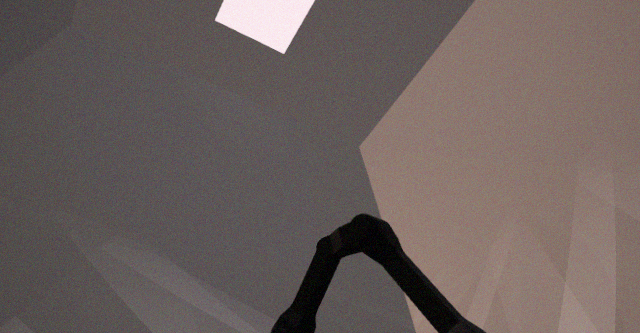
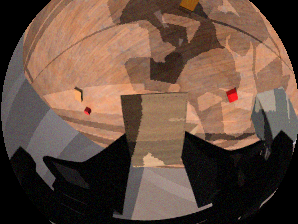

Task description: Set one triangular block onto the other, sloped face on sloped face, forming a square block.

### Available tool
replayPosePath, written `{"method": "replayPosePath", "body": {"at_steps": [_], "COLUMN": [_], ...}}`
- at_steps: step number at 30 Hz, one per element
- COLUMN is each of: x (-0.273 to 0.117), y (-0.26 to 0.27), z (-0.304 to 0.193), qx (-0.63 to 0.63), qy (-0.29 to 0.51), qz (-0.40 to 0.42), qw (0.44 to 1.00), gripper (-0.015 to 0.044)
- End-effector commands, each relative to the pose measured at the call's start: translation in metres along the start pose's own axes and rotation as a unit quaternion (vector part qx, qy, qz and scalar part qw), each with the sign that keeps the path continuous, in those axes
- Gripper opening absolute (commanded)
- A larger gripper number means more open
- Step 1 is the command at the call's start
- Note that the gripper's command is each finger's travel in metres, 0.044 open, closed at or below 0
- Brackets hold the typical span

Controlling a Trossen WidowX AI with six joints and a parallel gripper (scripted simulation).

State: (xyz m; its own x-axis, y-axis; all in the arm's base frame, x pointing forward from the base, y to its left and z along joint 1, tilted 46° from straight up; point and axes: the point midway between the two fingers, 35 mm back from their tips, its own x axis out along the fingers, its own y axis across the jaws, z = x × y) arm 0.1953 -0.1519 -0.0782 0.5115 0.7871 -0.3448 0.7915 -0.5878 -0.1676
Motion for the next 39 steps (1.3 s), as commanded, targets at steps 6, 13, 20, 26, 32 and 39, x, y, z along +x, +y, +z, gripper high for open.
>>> {"method": "replayPosePath", "body": {"at_steps": [6, 13, 20, 26, 32, 39], "x": [-0.001, 0.0, 0.0, 0.0, 0.0, -0.001], "y": [0.003, 0.004, 0.006, 0.007, 0.009, 0.011], "z": [-0.003, -0.005, -0.006, -0.008, -0.01, -0.012], "qx": [-0.143, -0.253, -0.359, -0.444, -0.525, -0.611], "qy": [-0.038, -0.059, -0.075, -0.084, -0.088, -0.087], "qz": [-0.034, -0.069, -0.106, -0.14, -0.175, -0.216], "qw": [0.988, 0.963, 0.924, 0.881, 0.828, 0.757], "gripper": [0.0, 0.0, 0.0, 0.0, 0.0, 0.0]}}
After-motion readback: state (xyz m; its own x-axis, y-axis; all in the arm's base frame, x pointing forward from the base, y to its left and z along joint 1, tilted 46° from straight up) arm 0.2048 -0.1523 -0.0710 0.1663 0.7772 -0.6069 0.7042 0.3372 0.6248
